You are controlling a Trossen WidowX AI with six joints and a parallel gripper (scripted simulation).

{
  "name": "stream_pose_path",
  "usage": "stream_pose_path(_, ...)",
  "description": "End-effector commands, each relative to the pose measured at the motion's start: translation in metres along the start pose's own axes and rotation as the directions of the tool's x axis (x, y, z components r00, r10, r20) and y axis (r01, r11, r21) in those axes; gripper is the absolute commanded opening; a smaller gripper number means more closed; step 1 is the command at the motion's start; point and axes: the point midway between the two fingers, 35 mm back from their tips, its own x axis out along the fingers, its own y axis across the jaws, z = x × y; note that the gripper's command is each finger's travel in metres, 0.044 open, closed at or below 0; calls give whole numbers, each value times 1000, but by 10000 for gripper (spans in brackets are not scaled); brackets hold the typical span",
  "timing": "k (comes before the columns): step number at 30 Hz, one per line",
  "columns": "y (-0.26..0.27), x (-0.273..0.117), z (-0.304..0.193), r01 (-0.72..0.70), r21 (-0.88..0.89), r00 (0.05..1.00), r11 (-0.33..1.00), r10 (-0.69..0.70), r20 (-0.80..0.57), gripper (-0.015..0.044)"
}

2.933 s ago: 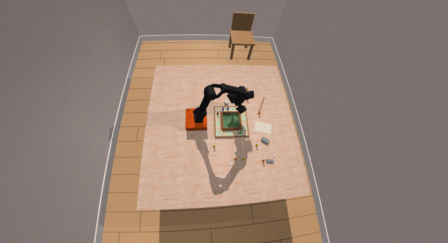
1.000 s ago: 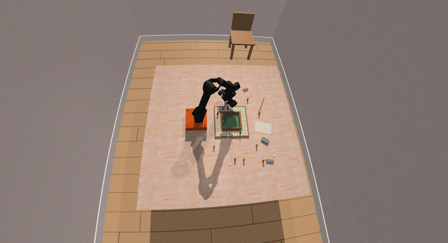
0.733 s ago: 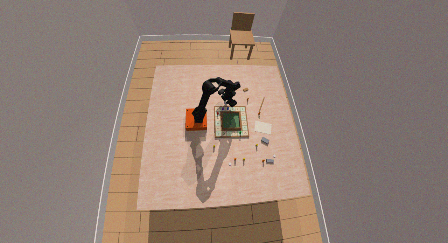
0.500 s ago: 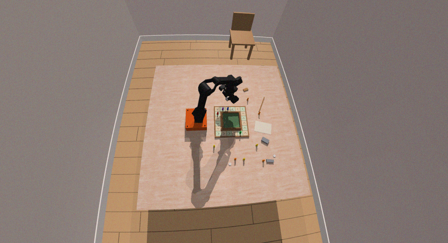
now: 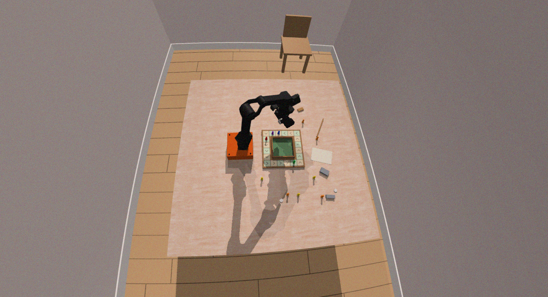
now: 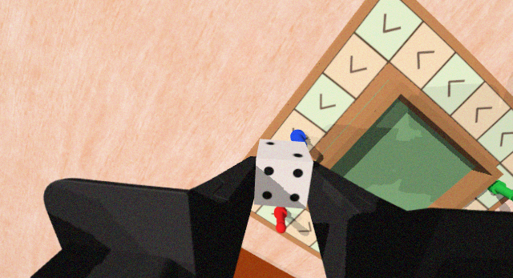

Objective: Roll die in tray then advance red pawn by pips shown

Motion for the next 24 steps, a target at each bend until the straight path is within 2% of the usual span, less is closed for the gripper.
stream_pose_path(1, -17, 4, -5, 5, 64, 1000, 998, -5, -2, 0)
stream_pose_path(24, -122, 31, -55, 16, 483, 1000, 875, -15, -7, 0)
